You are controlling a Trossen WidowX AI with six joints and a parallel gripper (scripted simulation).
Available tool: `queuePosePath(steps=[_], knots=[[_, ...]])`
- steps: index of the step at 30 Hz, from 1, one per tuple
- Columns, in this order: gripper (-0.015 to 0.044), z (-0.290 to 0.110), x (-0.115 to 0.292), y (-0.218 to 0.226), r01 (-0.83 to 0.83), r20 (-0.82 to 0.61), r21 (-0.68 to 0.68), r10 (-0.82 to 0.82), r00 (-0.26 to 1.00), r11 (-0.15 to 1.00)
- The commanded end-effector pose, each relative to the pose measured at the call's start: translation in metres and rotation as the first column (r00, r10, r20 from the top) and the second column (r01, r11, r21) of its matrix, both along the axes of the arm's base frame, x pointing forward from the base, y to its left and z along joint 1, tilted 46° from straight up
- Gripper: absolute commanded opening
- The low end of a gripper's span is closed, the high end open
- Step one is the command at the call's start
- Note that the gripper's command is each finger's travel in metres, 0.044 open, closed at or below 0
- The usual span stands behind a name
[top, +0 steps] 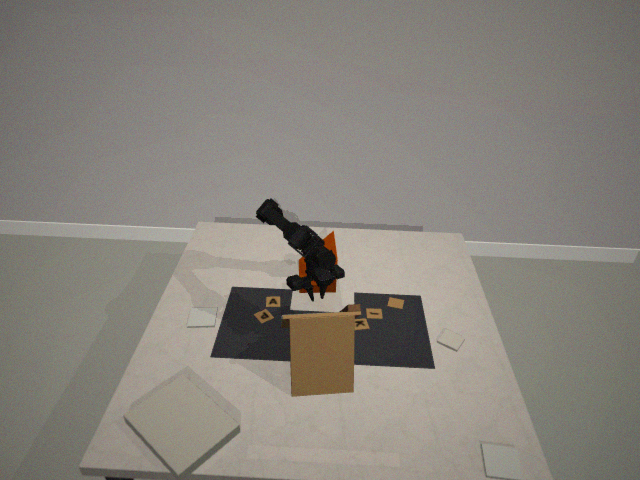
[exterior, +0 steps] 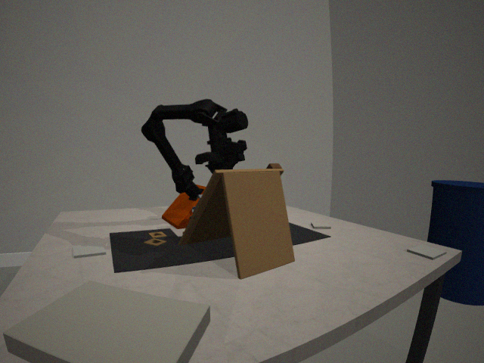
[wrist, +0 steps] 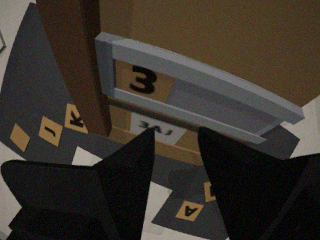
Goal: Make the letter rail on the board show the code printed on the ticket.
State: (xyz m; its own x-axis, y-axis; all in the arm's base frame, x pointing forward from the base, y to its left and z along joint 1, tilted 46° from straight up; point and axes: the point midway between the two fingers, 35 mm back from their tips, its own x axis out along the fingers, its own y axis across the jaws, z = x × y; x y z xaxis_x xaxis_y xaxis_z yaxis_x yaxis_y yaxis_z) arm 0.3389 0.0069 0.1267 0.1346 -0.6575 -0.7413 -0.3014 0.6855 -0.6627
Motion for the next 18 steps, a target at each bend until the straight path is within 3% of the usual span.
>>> queuePosePath(steps=[1, 5, 9, 13, 18], knots=[[0.0236, 0.034, -0.013, 0.014, -0.311, -0.137, 0.049, 0.315, 0.939, 0.949], [0.0341, 0.063, -0.029, 0.026, -0.607, -0.256, 0.102, 0.611, 0.749, 0.788], [0.044, 0.09, -0.049, 0.037, -0.837, -0.347, 0.15, 0.821, 0.454, 0.526], [0.044, 0.11, -0.067, 0.044, -0.949, -0.413, 0.181, 0.896, 0.165, 0.258], [0.044, 0.111, -0.068, 0.044, -0.953, -0.416, 0.182, 0.897, 0.149, 0.243]])
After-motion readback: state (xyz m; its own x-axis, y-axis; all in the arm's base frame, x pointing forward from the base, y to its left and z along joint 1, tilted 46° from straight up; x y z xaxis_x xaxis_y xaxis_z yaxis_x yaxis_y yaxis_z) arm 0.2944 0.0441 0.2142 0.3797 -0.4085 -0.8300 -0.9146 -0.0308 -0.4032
